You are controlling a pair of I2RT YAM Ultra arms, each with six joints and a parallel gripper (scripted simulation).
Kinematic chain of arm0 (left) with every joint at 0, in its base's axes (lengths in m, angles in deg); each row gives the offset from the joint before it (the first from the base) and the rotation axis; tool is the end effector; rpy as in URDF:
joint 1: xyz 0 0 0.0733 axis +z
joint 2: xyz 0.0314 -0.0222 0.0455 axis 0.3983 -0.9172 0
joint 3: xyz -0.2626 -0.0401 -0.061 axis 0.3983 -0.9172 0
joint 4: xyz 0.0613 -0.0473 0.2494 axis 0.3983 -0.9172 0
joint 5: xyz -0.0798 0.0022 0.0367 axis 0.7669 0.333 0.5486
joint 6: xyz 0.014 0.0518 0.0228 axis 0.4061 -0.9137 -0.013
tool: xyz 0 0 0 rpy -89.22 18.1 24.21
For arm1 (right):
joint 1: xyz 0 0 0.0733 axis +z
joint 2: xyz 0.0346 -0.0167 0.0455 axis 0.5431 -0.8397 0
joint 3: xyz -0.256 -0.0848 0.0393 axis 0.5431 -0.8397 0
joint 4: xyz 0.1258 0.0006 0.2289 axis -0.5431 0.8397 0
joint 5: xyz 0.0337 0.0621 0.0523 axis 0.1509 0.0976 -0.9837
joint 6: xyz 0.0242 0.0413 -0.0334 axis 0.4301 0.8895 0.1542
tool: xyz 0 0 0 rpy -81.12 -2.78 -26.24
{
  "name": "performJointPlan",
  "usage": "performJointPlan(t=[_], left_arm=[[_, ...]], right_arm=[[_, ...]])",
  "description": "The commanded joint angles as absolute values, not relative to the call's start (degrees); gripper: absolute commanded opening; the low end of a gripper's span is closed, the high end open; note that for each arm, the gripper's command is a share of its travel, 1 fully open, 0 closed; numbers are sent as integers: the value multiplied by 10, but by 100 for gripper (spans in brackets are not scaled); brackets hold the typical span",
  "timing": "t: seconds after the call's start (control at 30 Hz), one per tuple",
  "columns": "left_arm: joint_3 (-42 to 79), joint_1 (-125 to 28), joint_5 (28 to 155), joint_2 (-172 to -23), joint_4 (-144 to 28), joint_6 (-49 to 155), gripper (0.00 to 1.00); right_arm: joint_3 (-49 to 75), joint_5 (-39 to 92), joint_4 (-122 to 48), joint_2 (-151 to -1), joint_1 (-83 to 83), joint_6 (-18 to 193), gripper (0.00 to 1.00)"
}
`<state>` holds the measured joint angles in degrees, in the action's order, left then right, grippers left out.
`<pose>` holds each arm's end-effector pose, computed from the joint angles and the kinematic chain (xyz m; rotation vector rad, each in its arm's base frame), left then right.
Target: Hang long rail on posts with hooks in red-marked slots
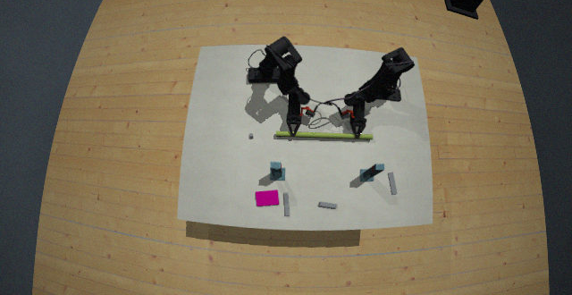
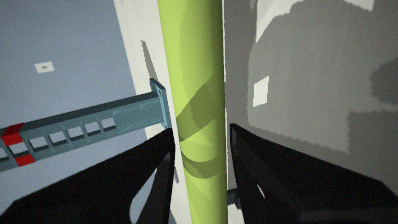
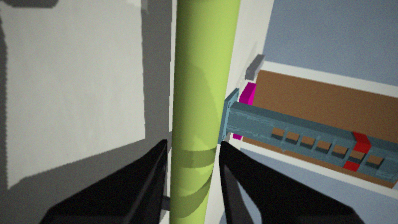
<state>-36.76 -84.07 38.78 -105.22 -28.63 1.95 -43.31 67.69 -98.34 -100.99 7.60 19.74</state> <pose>0.1362 -0.1740 0.0916 1.5473 1.5682 0.9308 0.1984 0.1377 0.0591 -1.5478 1.5804 -0.9687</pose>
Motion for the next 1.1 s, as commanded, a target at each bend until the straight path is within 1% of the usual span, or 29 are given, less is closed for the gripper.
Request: performJointPlan(t=[0.0, 0.03, 0.07, 0.1, 0.2, 0.47, 0.53, 0.57, 0.6, 0.63, 0.73, 0.93, 1.07], left_arm=[[-366, -841, 387, -1051, -285, 20, 53], [-366, -841, 387, -1051, -285, 20, 56], [-374, -842, 385, -1043, -293, 19, 67], [-378, -846, 386, -1038, -294, 22, 69], [-379, -850, 383, -1037, -286, 26, 69], [-360, -896, 349, -1021, -331, 76, 69], [-358, -908, 342, -1014, -347, 91, 91], [-358, -915, 337, -1008, -358, 97, 100], [-359, -924, 335, -999, -373, 107, 100], [-359, -933, 325, -989, -389, 116, 100], [-360, -944, 318, -979, -407, 127, 100], [-352, -1017, 281, -908, -560, 214, 100], [-338, -1017, 285, -894, -633, 240, 100]], right_arm=[[-432, 678, -987, -1007, 76, 198, 53], [-432, 678, -987, -1007, 76, 198, 60], [-432, 678, -987, -1007, 76, 198, 60], [-440, 678, -977, -998, 78, 198, 71], [-443, 678, -974, -992, 80, 199, 73], [-467, 698, -940, -945, 100, 212, 73], [-470, 701, -931, -936, 105, 216, 73], [-471, 703, -927, -932, 107, 218, 84], [-474, 706, -923, -927, 110, 220, 95], [-477, 709, -918, -920, 114, 223, 100], [-480, 713, -910, -911, 119, 226, 100], [-520, 767, -827, -810, 189, 270, 100], [-500, 788, -771, -778, 216, 301, 100]])
